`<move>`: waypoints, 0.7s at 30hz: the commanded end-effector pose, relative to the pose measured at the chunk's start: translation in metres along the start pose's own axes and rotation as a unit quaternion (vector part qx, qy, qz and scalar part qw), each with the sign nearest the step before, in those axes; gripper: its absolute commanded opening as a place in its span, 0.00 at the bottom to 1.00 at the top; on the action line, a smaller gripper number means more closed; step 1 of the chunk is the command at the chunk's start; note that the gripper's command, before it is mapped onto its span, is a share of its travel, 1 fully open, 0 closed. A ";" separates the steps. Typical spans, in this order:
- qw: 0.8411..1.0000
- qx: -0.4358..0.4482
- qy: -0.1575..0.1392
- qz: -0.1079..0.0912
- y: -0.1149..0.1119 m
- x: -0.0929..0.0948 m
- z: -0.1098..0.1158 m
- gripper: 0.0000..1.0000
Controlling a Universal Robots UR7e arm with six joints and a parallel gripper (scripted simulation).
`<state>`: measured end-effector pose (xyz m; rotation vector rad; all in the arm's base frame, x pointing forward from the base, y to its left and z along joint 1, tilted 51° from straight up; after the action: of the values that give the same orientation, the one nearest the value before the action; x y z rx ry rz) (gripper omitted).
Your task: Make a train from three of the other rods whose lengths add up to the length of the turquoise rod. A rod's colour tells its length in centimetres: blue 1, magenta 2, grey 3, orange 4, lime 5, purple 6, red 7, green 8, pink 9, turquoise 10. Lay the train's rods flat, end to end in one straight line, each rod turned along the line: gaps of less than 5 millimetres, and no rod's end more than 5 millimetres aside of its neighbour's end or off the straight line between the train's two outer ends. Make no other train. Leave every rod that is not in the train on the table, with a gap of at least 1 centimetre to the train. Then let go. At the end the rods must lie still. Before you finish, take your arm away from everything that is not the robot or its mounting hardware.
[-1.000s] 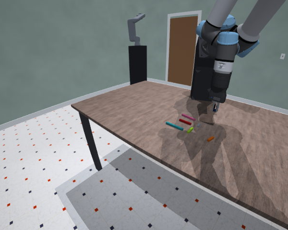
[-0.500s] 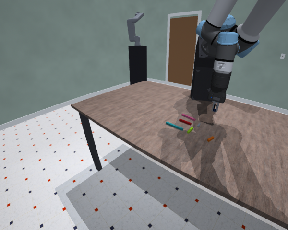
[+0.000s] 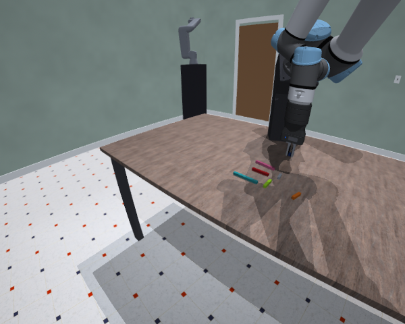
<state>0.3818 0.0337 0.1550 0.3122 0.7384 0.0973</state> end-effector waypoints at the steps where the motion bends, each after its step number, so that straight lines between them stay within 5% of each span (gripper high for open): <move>1: 1.000 -0.024 0.005 0.003 -0.017 0.003 0.002 0.24; 16: 0.985 -0.175 0.006 0.007 -0.130 0.006 0.007 0.24; 21: 0.980 -0.199 0.002 0.007 -0.150 0.004 0.007 0.24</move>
<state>0.3867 -0.0869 0.1165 -0.0152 0.7189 0.2142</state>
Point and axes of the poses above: the point where the finger pads meet when closed, its own x axis out along the fingers, its own y axis across the jaws, z = x × y, the point moved 9 cm from there along -x, back along the fingers, and after that the axes turned 1 degree about x, right-handed, at the moved point
